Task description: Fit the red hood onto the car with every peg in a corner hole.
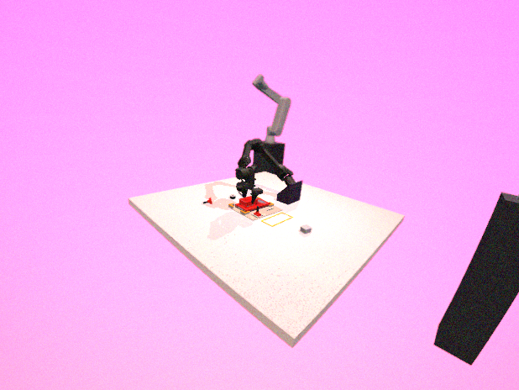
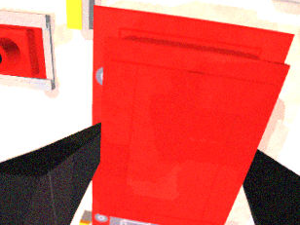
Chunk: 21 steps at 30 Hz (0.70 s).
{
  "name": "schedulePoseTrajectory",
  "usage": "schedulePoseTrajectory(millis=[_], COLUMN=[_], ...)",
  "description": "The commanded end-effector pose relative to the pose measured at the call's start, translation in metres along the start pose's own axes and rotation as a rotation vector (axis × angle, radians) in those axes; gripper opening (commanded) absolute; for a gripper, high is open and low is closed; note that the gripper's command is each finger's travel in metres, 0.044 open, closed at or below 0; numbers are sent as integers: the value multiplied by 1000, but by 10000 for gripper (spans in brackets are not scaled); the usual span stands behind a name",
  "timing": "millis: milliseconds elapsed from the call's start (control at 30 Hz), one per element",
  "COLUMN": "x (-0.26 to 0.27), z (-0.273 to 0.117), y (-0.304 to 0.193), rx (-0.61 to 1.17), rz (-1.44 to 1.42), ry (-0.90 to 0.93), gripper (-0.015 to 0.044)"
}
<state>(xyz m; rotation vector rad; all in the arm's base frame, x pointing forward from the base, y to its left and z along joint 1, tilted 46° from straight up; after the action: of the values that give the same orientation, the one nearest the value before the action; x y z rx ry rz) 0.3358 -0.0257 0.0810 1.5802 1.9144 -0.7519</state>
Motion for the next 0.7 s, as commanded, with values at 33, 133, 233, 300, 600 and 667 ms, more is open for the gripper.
schedulePoseTrajectory(millis=[33, 133, 233, 300, 600, 667], x=[0, 0, 0, 0, 0, 0], z=[2, 1, 0, -1, -4, -5], y=[0, 0, 0, 0, 0, 0], rx=[2, 1, 1, 1, 1, 1], rz=[0, 0, 0, 0, 0, 0], ry=[-1, -1, -1, -1, 0, 0], gripper=[0, 0, 0, 0, 0, 0])
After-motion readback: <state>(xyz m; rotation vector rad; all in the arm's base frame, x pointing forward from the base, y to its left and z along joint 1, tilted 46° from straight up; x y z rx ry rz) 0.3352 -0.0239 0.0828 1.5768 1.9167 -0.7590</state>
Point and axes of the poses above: the point midway between the two fingers, 35 mm back from their tips, its own z axis out along the fingers, its own x axis across the jaws, y = z × x, the point moved 5 cm from there along -z, back along the fingers, and after that the axes turned 13 degrees about -z, right-handed, at the moved point
